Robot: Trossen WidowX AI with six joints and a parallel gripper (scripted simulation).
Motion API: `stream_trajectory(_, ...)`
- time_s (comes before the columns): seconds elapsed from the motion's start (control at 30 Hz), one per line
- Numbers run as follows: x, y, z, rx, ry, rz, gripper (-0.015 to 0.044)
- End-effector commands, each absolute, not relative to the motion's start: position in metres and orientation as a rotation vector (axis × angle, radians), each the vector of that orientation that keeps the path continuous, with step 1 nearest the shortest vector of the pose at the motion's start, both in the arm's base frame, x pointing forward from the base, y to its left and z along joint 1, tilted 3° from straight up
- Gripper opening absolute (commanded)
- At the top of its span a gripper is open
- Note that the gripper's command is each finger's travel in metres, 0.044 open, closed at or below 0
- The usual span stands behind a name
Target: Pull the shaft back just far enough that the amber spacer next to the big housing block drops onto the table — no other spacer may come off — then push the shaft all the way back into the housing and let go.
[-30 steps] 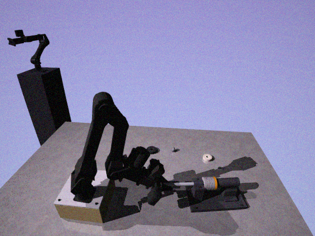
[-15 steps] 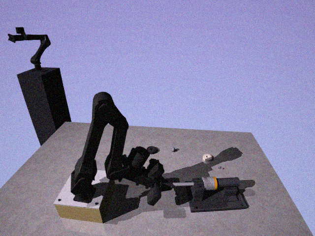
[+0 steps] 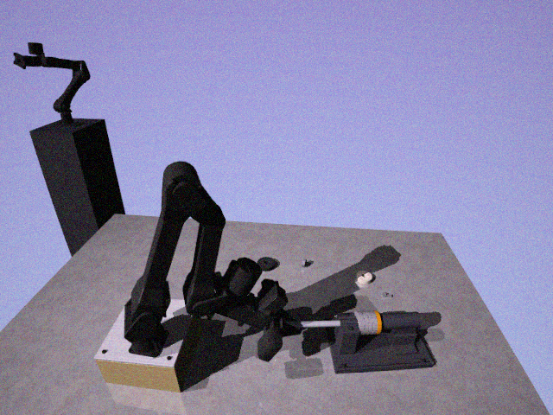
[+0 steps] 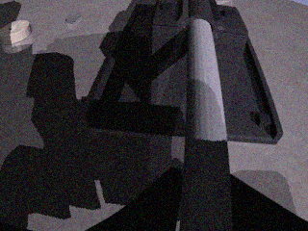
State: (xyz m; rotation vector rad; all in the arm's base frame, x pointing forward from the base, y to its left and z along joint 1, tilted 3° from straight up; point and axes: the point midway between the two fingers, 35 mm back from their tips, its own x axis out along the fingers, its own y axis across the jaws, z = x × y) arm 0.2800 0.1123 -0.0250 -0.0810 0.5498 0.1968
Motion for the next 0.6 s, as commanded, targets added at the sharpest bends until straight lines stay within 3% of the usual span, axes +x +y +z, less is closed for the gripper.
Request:
stream_trajectory(0.0,0.2775,0.1106,-0.0259,-0.080,0.555,0.193,0.0000)
stream_trajectory(0.57,0.2757,0.1103,-0.0259,-0.080,0.555,0.193,0.0000)
